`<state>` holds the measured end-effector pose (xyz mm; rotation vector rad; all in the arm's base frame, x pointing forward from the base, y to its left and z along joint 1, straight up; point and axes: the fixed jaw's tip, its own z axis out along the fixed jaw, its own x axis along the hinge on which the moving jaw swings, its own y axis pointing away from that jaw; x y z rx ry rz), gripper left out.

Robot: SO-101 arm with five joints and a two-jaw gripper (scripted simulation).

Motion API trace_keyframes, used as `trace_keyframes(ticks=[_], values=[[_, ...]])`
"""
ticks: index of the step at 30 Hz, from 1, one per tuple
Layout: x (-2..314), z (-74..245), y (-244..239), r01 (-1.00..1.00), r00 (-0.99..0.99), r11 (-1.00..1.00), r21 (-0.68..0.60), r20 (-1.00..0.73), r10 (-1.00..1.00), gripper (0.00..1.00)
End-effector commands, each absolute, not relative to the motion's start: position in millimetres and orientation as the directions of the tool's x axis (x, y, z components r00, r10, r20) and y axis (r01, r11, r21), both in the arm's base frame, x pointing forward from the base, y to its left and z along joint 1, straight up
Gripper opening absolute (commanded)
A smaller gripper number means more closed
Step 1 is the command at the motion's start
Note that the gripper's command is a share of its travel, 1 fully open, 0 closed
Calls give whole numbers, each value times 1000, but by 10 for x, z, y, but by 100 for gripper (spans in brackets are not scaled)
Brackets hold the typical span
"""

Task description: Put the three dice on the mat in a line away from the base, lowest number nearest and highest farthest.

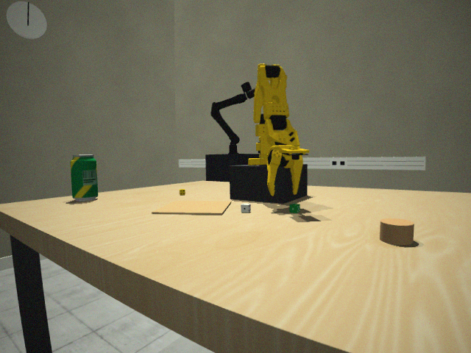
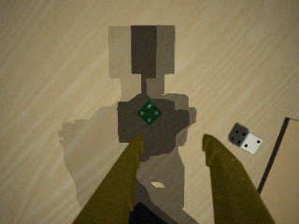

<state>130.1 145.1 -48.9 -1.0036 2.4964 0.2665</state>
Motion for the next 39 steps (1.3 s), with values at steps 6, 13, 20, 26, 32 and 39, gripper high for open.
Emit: trace_keyframes(ticks=[6,13,20,26,32,39], values=[[1285,-506,1458,-705,-637,709,13,-452,-625,25],[1280,-508,1453,-705,-636,709,13,-454,-624,25],[1239,-517,1409,-703,-632,711,15,-472,-615,25],[1203,-519,1370,-701,-628,713,17,-487,-607,25],[1155,-514,1319,-699,-623,715,19,-506,-596,25],[1136,-510,1299,-698,-621,715,20,-514,-592,25]])
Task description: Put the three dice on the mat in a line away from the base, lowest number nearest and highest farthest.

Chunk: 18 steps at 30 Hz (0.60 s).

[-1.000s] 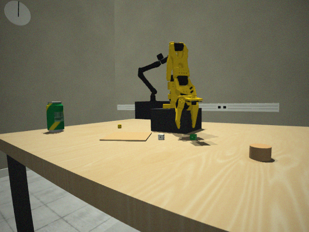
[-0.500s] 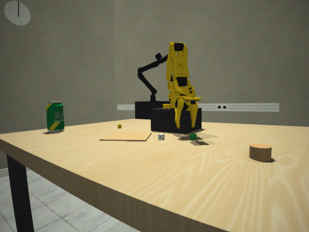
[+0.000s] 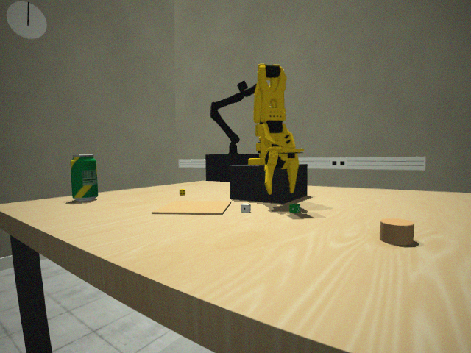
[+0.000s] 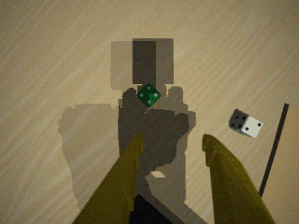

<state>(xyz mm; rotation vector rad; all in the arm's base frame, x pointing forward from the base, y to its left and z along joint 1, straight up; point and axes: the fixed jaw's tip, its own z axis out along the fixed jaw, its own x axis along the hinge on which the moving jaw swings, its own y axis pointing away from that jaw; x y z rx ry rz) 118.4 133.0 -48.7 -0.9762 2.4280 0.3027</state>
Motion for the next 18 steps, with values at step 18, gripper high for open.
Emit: trace_keyframes(ticks=[18], values=[[1397,-106,1571,-703,-515,711,28,-710,-481,25]])
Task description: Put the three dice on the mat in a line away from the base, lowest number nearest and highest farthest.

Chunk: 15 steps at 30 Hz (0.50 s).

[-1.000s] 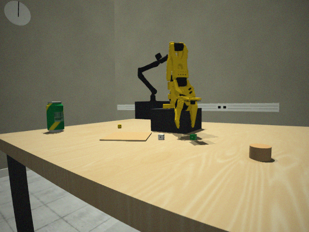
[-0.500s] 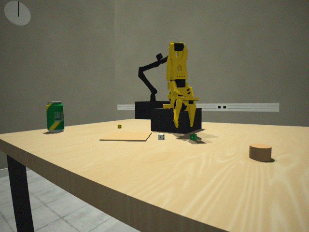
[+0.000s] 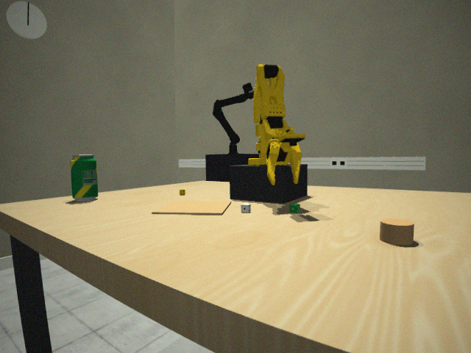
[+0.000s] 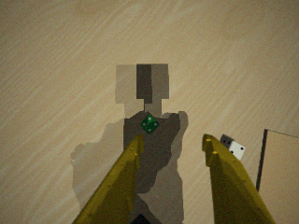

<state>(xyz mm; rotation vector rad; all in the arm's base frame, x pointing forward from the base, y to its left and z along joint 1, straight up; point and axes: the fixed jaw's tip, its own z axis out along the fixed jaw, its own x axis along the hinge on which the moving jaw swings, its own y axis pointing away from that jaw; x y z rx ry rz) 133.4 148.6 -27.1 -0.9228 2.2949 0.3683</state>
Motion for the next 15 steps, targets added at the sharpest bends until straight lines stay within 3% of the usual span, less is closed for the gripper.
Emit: trace_keyframes(ticks=[1,15], values=[[1397,-106,1571,-703,-515,711,28,-710,-481,25],[1579,376,1762,-708,-379,705,34,-861,-339,25]])
